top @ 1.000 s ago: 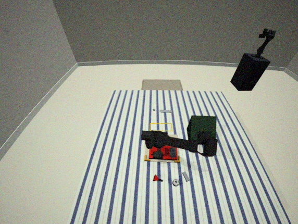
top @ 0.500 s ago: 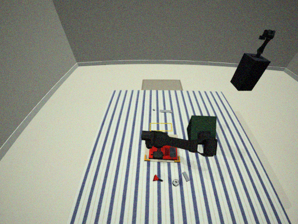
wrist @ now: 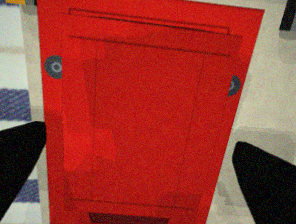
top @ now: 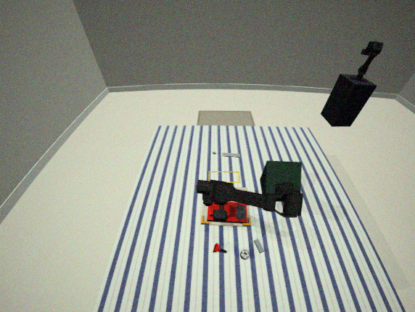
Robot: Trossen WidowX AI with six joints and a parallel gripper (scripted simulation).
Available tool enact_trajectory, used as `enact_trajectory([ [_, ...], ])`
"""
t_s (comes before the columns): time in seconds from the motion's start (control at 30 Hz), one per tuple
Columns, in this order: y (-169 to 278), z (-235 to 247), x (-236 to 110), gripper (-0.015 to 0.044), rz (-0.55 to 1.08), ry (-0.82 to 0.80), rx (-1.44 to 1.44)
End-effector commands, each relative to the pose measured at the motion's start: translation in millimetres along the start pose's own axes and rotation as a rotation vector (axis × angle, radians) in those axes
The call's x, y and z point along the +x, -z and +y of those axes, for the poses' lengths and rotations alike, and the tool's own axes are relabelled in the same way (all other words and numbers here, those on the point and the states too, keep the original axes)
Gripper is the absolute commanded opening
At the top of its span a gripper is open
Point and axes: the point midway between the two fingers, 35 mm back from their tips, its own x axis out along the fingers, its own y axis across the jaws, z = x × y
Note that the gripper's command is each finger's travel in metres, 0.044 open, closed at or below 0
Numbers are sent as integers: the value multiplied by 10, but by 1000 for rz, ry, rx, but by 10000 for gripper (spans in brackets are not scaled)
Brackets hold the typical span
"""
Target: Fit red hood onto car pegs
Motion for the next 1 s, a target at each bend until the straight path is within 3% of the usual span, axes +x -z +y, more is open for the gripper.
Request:
enact_trajectory([
  [0.0, -31, -8, -285, 440, -10, 0, -6],
  [0.13, -8, -6, -593, 440, -10, -5, -5],
  [0.97, -8, -6, -593, 440, -10, -5, -5],
])
